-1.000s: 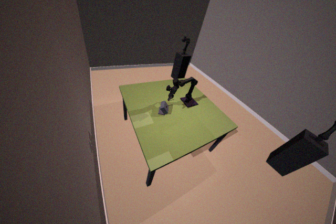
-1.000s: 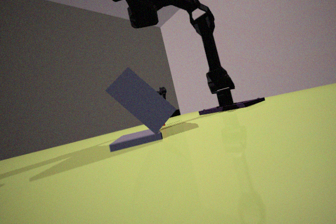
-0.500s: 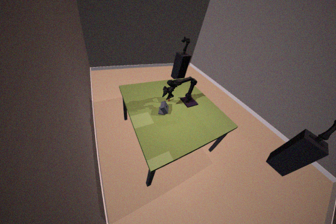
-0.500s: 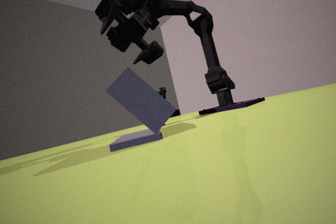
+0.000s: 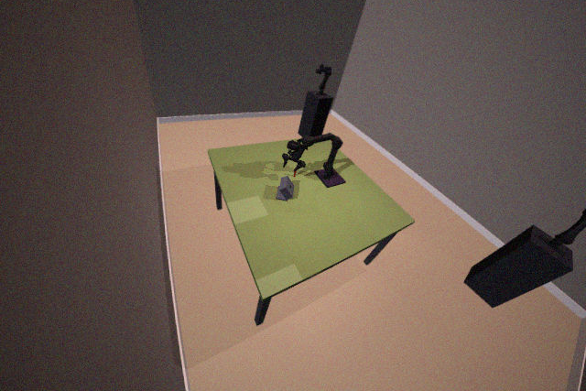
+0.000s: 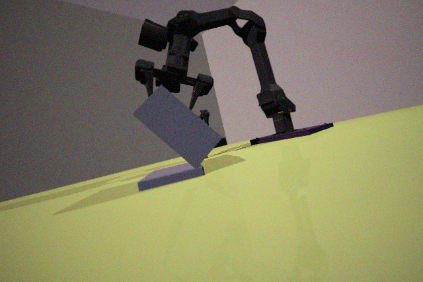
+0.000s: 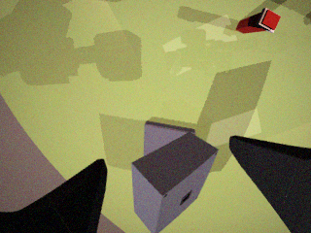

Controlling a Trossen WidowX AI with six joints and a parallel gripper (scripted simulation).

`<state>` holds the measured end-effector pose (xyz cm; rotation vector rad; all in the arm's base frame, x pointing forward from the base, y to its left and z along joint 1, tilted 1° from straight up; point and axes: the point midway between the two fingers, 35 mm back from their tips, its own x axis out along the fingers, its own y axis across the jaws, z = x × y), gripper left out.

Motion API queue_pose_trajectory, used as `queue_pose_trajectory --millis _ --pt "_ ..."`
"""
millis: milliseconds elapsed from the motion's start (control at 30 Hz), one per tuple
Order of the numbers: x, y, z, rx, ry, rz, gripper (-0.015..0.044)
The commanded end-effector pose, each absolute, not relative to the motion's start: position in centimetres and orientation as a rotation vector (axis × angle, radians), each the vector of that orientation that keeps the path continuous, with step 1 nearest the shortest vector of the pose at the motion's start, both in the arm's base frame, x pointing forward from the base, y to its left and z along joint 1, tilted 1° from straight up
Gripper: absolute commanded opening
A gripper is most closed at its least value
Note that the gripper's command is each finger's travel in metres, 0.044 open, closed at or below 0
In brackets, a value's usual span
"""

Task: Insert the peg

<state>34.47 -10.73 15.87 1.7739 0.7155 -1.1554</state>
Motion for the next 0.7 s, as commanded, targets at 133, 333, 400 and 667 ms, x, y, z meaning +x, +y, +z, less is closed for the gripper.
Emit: queue_pose_trajectory --millis 133,333,400,667 --pt "30.0 -13.1 13.7 1.834 0.673 -1.471 0.0440" --pt "25.5 -14.3 12.4 1.864 0.622 -1.768 0.0440" --pt "24.6 -14.5 12.2 1.866 0.609 -1.832 0.0440" --pt "24.6 -14.4 12.0 1.866 0.607 -1.840 0.0440"
